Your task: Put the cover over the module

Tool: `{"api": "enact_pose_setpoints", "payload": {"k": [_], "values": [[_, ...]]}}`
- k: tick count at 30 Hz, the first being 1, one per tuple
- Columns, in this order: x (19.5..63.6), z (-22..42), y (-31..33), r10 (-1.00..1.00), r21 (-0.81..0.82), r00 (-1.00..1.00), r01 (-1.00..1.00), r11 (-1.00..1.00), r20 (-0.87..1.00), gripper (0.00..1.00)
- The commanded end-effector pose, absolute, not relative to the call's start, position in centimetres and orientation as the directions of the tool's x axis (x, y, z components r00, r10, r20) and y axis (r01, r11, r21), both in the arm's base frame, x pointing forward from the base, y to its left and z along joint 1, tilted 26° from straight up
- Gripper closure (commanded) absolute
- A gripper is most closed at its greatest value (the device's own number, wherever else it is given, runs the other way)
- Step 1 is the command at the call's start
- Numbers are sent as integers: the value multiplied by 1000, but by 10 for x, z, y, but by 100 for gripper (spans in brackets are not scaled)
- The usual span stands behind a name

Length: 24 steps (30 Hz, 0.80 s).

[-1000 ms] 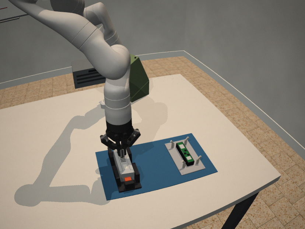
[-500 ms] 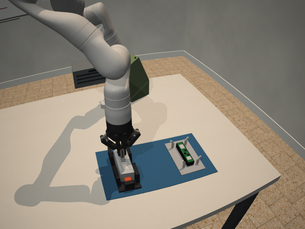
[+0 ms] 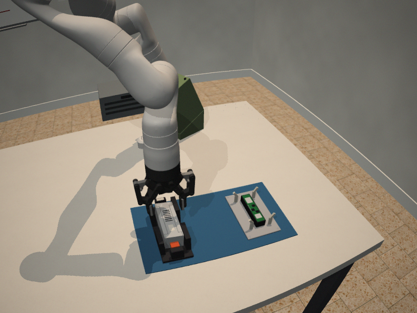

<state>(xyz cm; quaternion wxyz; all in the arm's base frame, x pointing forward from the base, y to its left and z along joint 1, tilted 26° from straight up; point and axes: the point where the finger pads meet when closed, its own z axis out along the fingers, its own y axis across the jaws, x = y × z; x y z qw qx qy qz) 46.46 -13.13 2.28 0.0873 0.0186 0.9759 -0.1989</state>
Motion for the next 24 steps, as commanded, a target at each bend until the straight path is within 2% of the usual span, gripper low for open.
{"api": "enact_pose_setpoints", "payload": {"k": [1, 19, 24], "values": [[465, 24, -131, 1, -385, -984, 71, 920, -179, 0], [465, 24, -131, 1, -385, -984, 71, 920, -179, 0], [472, 2, -141, -2, -386, -983, 71, 920, -186, 0]]}}
